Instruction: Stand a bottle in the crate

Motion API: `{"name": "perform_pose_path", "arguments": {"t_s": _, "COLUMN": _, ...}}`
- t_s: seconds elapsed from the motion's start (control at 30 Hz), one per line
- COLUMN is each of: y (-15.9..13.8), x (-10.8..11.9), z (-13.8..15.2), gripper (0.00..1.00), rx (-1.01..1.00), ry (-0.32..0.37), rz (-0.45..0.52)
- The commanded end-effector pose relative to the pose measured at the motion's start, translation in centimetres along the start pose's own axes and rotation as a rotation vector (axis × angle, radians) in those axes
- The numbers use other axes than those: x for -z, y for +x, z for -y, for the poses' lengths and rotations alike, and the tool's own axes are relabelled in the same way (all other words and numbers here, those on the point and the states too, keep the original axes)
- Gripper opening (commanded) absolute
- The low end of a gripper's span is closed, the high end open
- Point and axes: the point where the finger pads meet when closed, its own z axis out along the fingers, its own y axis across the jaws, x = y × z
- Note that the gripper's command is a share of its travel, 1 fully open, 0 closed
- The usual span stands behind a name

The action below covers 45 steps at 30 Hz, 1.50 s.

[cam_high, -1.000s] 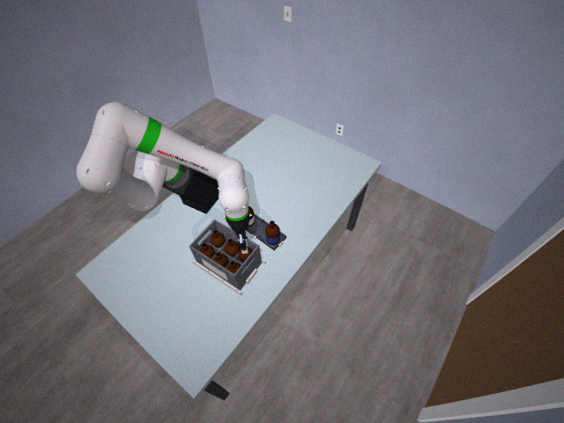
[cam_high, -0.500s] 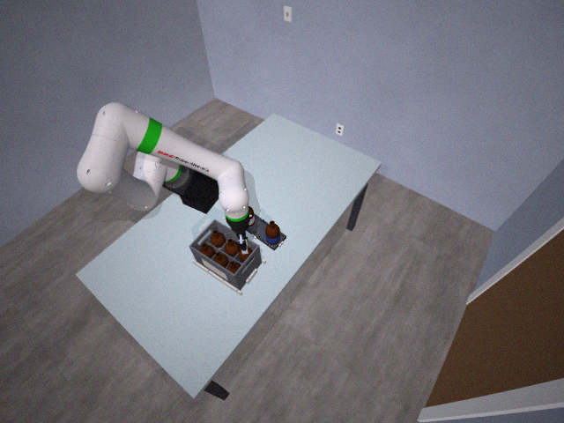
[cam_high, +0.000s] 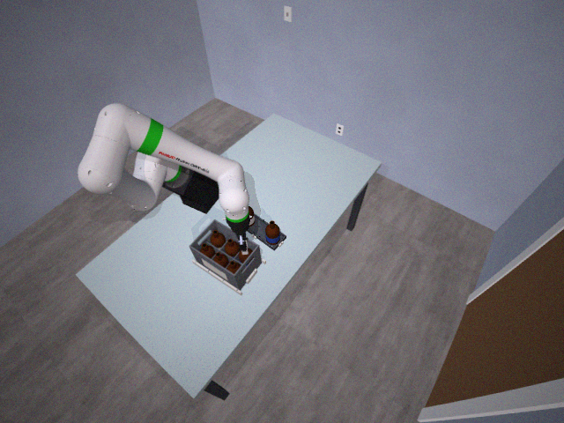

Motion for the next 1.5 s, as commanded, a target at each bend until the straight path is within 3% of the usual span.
{"name": "perform_pose_path", "arguments": {"t_s": 0.0, "y": 0.02, "x": -0.01, "z": -0.01, "gripper": 0.00, "rx": 0.000, "ry": 0.000, "rz": 0.000}}
{"name": "perform_pose_path", "arguments": {"t_s": 1.47, "y": 0.02, "x": -0.86, "z": -0.01, "gripper": 0.00, "rx": 0.000, "ry": 0.000, "rz": 0.000}}
